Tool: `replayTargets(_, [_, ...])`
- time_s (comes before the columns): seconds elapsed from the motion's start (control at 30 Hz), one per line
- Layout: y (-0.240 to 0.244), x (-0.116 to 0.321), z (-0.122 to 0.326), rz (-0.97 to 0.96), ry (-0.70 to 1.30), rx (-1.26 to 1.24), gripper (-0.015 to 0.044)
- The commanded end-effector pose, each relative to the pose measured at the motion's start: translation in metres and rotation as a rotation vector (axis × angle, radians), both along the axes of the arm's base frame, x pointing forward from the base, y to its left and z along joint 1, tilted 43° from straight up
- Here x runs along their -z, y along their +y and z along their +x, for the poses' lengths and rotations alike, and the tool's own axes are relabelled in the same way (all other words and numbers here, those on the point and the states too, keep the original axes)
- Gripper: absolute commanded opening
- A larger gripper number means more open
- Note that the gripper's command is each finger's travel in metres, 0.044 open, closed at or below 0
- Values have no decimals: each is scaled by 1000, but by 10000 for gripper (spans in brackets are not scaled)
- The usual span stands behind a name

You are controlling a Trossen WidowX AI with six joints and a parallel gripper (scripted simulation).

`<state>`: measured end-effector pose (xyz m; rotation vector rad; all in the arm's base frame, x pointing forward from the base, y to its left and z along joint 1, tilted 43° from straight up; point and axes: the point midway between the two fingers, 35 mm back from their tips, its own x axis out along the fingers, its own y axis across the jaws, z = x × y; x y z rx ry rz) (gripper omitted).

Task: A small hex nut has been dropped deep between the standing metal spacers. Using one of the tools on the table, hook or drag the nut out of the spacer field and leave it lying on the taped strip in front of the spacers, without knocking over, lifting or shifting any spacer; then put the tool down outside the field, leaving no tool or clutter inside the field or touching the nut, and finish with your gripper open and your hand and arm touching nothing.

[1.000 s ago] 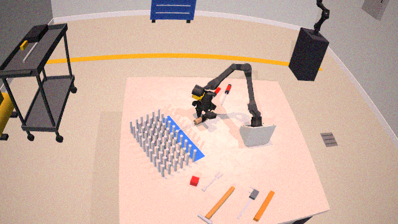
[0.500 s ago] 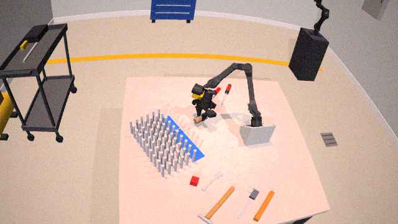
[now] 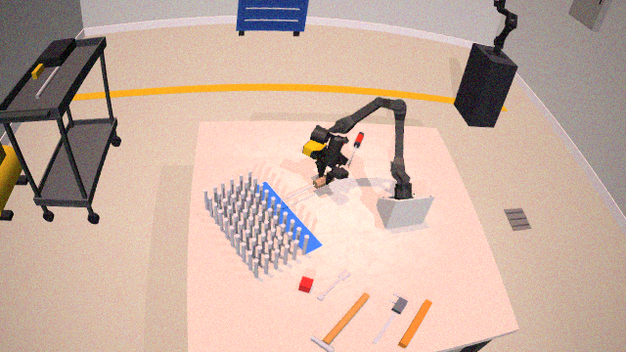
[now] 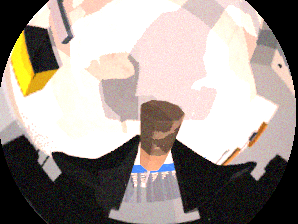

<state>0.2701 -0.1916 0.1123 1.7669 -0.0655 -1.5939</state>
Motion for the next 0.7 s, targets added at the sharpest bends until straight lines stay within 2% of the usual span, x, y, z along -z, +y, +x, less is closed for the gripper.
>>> replayTargets(0.0, [8,-6,1,9,-2,-9,0])
replayTargets(0.6, [85,-91,2,14,-8,-5,0])
replayTargets(0.67, [79,-82,4,18,6,-12,0])
